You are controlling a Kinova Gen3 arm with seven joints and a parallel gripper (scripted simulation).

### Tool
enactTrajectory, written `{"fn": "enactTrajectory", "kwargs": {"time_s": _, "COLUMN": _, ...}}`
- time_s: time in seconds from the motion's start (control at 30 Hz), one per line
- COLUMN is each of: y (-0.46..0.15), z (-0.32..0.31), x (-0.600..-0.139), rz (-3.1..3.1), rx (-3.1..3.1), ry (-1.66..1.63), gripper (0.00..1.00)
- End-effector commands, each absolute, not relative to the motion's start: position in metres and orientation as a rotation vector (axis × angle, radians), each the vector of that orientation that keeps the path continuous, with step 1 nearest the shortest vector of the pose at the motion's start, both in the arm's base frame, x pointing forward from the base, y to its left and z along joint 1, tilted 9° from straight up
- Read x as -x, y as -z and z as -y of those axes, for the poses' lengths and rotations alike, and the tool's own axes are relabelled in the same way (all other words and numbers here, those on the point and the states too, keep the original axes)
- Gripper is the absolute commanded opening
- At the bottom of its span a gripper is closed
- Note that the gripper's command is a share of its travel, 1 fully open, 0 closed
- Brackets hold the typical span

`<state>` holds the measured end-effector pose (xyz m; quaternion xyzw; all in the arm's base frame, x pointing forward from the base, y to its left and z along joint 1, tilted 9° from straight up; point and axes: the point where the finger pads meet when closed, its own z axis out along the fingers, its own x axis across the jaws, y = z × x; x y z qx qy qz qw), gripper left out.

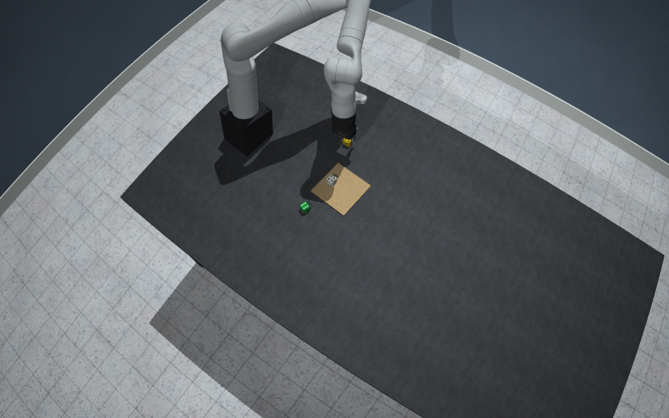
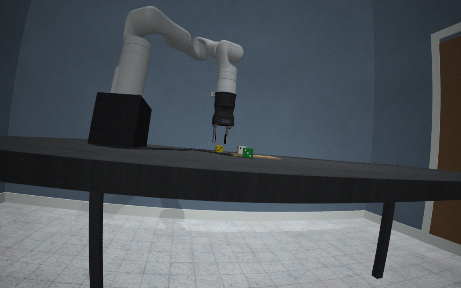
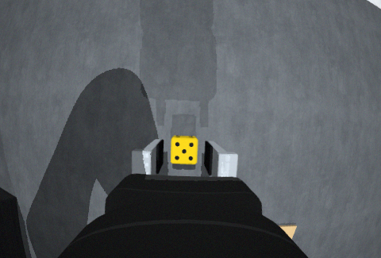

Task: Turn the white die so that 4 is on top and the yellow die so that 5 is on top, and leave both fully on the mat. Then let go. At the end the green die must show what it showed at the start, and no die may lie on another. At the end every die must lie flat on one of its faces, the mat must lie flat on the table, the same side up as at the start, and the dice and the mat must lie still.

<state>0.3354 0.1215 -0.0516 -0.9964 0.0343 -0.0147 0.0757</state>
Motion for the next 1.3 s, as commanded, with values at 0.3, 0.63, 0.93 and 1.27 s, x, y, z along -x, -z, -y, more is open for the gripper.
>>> {"fn": "enactTrajectory", "kwargs": {"time_s": 0.3, "y": 0.0523, "z": -0.121, "x": -0.3355, "rz": -0.104, "rx": 2.989, "ry": 0.044, "gripper": 0.79}}
{"fn": "enactTrajectory", "kwargs": {"time_s": 0.63, "y": 0.0523, "z": -0.121, "x": -0.3355, "rz": -0.104, "rx": 2.989, "ry": 0.044, "gripper": 0.79}}
{"fn": "enactTrajectory", "kwargs": {"time_s": 0.93, "y": 0.0523, "z": -0.121, "x": -0.3355, "rz": -0.104, "rx": 2.989, "ry": 0.044, "gripper": 0.79}}
{"fn": "enactTrajectory", "kwargs": {"time_s": 1.27, "y": 0.0523, "z": -0.121, "x": -0.3355, "rz": -0.104, "rx": 2.989, "ry": 0.044, "gripper": 0.79}}
